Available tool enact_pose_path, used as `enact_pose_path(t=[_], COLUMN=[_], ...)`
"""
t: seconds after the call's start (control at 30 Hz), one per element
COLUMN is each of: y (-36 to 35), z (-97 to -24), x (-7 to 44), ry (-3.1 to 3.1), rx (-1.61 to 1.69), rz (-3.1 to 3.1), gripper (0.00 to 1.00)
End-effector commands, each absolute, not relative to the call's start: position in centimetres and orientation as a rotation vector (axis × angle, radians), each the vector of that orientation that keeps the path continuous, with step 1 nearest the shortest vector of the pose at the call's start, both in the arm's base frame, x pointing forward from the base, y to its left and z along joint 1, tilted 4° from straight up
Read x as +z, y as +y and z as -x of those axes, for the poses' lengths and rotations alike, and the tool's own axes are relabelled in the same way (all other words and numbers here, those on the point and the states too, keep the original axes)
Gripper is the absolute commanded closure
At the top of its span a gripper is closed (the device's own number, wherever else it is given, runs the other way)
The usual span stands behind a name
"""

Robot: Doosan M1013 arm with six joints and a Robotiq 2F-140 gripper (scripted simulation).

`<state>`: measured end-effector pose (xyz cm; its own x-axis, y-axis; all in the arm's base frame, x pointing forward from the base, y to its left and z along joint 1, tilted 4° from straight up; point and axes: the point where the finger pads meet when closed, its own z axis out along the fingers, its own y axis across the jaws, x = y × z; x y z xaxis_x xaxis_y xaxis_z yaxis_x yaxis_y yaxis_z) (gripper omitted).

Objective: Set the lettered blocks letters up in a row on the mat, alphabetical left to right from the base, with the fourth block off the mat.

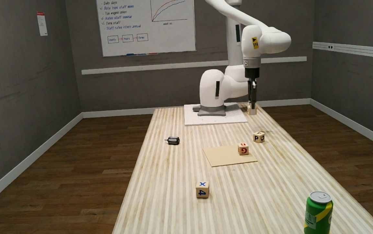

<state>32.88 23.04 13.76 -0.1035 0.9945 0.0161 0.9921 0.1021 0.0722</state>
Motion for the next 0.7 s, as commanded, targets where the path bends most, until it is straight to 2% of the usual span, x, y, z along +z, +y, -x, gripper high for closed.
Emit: enact_pose_path(t=[0.0,0.07,0.47,0.53,0.67], y=[23.0,22.4,15.7,15.7,11.0], z=[-34.1,-39.0,-56.4,-56.4,-63.0], x=[14.1,14.9,16.3,16.3,16.1], ry=[2.307,2.316,2.348,2.348,2.36], rx=[0.101,0.099,0.098,0.098,0.1], rz=[-2.076,-2.066,-2.029,-2.029,-2.014], gripper=[0.69,0.69,0.69,0.69,0.69])
